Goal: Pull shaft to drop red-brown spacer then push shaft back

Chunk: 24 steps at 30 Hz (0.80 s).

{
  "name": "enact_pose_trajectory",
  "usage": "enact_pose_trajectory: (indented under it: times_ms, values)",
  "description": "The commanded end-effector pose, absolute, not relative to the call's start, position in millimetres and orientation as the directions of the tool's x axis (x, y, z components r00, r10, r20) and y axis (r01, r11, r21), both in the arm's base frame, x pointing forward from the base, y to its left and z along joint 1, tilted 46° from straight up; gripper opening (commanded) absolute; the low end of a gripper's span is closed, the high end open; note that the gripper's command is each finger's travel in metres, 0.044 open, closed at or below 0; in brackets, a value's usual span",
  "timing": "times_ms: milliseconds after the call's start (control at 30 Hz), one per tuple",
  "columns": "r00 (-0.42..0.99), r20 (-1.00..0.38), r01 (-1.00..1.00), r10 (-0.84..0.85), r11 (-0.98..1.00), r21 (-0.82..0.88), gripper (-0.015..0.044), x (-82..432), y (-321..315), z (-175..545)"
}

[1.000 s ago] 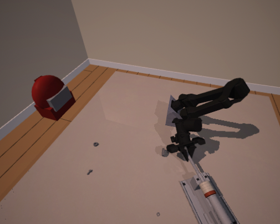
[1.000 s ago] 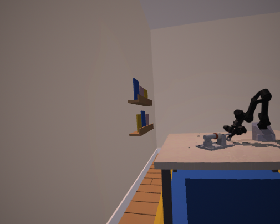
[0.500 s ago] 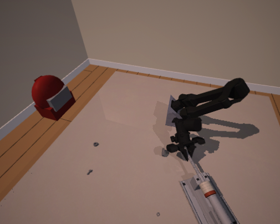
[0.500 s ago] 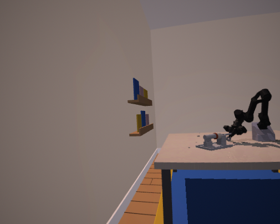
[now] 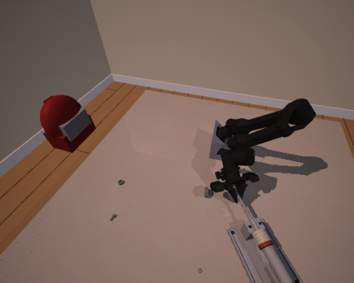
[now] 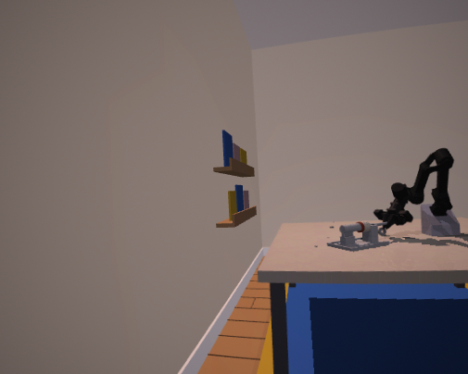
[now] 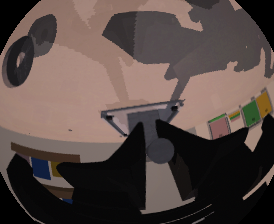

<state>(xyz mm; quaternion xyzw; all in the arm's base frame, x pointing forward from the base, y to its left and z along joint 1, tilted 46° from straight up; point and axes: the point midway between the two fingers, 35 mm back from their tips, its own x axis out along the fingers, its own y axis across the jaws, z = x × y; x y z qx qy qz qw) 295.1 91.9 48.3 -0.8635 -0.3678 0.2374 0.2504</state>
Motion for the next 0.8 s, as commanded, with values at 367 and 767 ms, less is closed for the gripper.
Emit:
enact_pose_trajectory:
  times_ms: [367, 767]
  values:
    - [0.618, -0.226, 0.517, 0.753, -0.606, -0.604, 0.0000, 292.1, 90.3, 47.0]
    - [0.618, -0.226, 0.517, 0.753, -0.606, -0.604, 0.0000, 290.7, 89.8, 46.4]
